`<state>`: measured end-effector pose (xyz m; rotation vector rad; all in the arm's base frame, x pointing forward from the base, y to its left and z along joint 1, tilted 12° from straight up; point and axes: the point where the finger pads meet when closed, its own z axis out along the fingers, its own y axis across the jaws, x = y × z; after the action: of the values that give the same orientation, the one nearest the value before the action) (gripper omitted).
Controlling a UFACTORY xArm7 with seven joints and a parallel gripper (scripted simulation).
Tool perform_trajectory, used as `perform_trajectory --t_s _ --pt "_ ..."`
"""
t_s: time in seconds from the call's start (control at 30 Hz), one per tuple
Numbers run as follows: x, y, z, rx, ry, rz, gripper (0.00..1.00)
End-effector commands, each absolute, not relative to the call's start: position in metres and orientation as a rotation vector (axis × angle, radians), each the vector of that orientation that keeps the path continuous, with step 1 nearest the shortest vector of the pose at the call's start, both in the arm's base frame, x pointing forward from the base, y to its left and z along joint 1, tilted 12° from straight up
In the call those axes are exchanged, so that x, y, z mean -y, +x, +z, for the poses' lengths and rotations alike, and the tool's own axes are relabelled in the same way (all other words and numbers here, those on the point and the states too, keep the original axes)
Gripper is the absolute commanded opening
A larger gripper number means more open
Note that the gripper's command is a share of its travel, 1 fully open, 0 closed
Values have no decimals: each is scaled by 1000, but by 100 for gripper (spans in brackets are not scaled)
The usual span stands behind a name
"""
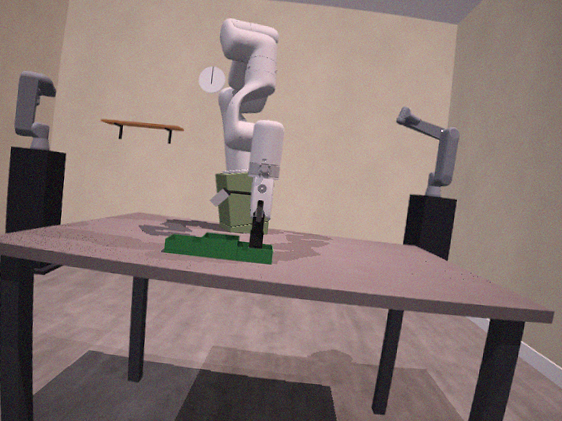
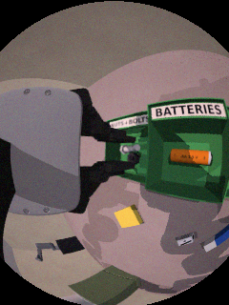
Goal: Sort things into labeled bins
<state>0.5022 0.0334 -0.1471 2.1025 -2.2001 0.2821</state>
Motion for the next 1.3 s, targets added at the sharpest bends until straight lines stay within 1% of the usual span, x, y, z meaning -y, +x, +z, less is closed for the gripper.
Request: perform_trajectory --t_s 0.0,0.43,1.27 --pt "-34 504 -146 2202 2105 285 29" --pt "-34 504 -146 2202 2105 285 29" --pt "-40 502 -118 2202 2105 285 29"
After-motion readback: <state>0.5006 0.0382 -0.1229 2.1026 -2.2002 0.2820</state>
